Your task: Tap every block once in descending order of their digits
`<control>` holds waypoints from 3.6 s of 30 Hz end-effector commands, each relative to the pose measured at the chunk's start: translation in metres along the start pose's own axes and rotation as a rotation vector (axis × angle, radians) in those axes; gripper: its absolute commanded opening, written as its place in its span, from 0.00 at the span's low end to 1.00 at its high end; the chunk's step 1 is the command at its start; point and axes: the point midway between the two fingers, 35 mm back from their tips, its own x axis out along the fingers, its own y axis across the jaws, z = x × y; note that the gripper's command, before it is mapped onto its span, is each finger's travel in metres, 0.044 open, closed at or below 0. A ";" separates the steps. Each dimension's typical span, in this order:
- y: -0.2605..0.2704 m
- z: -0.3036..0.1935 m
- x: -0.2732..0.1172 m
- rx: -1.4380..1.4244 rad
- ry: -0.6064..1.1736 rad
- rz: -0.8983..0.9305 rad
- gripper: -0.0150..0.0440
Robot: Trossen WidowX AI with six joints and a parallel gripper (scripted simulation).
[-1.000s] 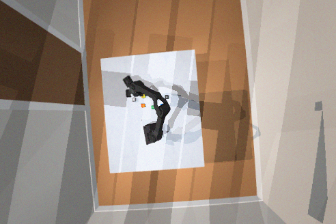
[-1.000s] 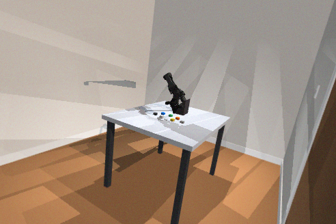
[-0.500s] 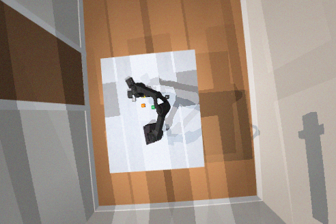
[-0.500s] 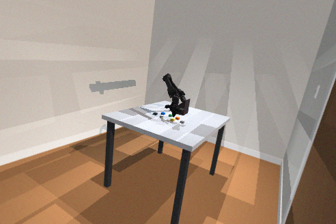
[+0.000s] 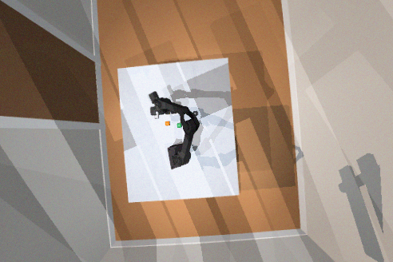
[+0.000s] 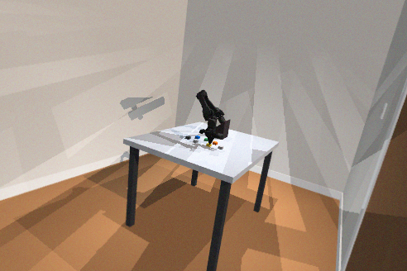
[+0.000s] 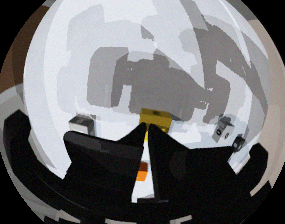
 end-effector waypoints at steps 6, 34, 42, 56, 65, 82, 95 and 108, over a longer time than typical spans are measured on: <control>0.000 0.000 -0.027 -0.007 -0.002 -0.006 0.29; 0.000 -0.090 -0.108 -0.011 0.003 -0.002 0.29; 0.001 -0.088 -0.076 -0.011 0.002 -0.001 0.29; -0.001 -0.090 -0.021 -0.010 0.002 -0.005 0.29; -0.001 -0.090 -0.006 -0.010 0.002 -0.006 0.29; -0.001 -0.090 -0.026 -0.010 0.002 -0.005 0.29; 0.000 -0.090 -0.108 -0.011 0.003 -0.002 0.29; -0.100 -0.015 -0.109 -0.010 -0.001 0.002 0.29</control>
